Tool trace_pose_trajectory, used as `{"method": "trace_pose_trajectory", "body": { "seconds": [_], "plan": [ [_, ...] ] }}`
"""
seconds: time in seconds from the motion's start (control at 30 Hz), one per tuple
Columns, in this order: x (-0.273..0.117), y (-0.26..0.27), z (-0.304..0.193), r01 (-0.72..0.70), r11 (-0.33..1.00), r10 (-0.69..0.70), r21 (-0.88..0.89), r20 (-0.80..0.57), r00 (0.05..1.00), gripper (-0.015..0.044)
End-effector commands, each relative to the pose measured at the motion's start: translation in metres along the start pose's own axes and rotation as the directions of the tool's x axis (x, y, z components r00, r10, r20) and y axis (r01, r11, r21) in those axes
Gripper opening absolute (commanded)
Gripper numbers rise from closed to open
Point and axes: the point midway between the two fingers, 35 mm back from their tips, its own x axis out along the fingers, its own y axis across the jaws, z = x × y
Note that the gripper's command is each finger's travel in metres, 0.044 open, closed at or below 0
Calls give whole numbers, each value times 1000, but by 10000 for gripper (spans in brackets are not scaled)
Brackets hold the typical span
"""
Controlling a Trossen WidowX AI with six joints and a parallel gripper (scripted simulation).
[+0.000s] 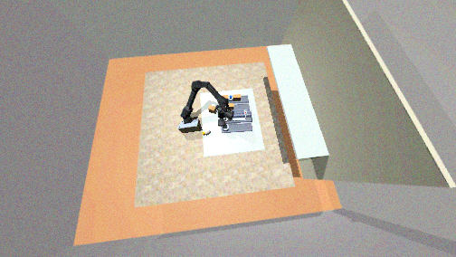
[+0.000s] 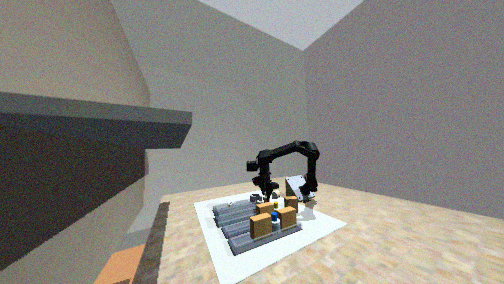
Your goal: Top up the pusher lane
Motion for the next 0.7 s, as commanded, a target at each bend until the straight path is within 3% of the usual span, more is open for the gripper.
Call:
{"method": "trace_pose_trajectory", "body": {
  "seconds": [0.0, 0.67],
  "plan": [
    [-3, 1, 9, -1, 1000, 1, -12, 23, 1000, 0],
    [-5, 2, 18, -1, 1000, 1, -12, 23, 1000, 0]
  ]
}}
